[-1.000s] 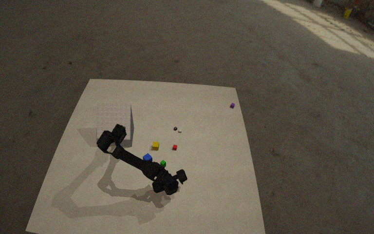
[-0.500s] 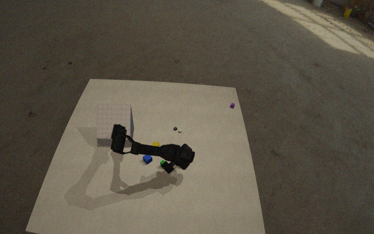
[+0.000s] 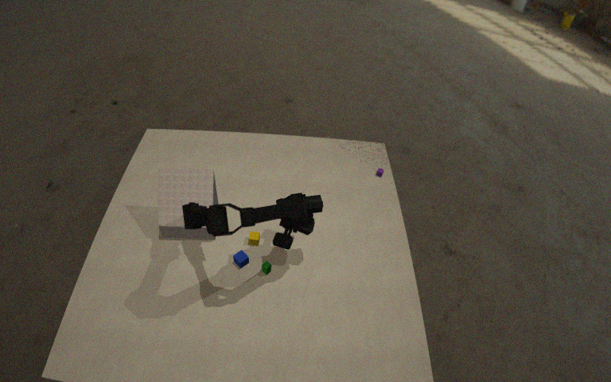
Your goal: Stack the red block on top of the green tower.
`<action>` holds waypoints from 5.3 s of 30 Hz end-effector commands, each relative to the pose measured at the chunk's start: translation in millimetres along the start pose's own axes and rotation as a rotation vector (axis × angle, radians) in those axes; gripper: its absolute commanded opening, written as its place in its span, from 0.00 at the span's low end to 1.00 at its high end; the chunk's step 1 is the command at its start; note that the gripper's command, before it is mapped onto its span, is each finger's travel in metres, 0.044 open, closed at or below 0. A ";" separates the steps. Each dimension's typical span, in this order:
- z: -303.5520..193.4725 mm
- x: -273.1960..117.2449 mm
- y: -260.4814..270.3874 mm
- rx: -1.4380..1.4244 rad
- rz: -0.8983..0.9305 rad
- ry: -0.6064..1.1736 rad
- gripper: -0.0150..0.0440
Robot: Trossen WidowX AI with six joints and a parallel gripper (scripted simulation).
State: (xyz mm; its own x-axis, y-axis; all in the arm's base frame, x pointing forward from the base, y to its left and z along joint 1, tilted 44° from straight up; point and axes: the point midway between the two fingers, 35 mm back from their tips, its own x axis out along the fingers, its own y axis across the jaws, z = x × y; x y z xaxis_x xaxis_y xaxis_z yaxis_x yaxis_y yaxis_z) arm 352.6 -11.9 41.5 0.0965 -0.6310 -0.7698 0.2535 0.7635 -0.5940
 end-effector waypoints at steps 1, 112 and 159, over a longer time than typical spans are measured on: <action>-11.4 -7.0 17.3 -0.104 -0.063 -0.005 1.00; -11.1 -58.5 4.4 -0.120 -0.067 -0.004 0.25; -38.4 -0.9 -126.9 -0.121 -0.077 -0.005 0.25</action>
State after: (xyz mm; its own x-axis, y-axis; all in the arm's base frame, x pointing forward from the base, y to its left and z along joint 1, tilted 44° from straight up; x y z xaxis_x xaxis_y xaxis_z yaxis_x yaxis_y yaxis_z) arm 284.0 -94.8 117.2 0.0908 -0.6867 -0.7213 0.1498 0.7254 -0.6718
